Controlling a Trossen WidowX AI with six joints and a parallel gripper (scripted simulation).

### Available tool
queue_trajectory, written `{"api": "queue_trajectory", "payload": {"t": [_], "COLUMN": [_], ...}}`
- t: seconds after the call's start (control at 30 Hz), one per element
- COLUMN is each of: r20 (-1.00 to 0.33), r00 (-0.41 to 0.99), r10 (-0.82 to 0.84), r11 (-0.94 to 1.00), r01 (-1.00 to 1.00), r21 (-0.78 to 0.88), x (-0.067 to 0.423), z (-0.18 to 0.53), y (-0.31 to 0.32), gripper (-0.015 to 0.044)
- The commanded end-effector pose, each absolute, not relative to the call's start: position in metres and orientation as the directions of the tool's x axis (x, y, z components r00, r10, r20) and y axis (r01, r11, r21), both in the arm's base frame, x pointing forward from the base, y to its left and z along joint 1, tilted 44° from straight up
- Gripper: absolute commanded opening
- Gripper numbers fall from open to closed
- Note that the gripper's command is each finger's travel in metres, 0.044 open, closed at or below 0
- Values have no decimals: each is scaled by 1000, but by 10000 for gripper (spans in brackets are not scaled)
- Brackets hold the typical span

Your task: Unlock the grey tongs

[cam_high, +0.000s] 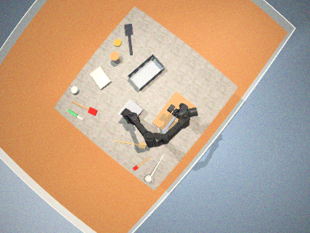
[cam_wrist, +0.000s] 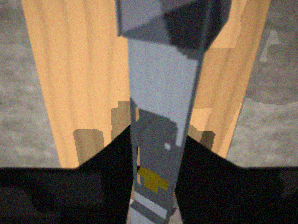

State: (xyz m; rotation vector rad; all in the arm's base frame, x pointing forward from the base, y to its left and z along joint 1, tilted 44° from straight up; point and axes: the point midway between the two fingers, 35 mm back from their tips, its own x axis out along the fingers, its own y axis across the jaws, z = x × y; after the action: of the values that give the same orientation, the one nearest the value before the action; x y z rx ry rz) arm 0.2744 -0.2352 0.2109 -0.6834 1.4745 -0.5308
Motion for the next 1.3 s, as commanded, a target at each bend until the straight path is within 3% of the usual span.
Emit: {"api": "queue_trajectory", "payload": {"t": [0.0,1.17,1.27], "r20": [-715,-709,-708], "r00": [46,46,42], "r10": [-698,-704,-705], "r11": [710,703,703], "r01": [-90,-92,-88], "r21": [-699,-705,-706], "x": [275,271,271], "z": [205,171,172], "y": [-240,-274,-273], "gripper": [-150,-150,-71]}}
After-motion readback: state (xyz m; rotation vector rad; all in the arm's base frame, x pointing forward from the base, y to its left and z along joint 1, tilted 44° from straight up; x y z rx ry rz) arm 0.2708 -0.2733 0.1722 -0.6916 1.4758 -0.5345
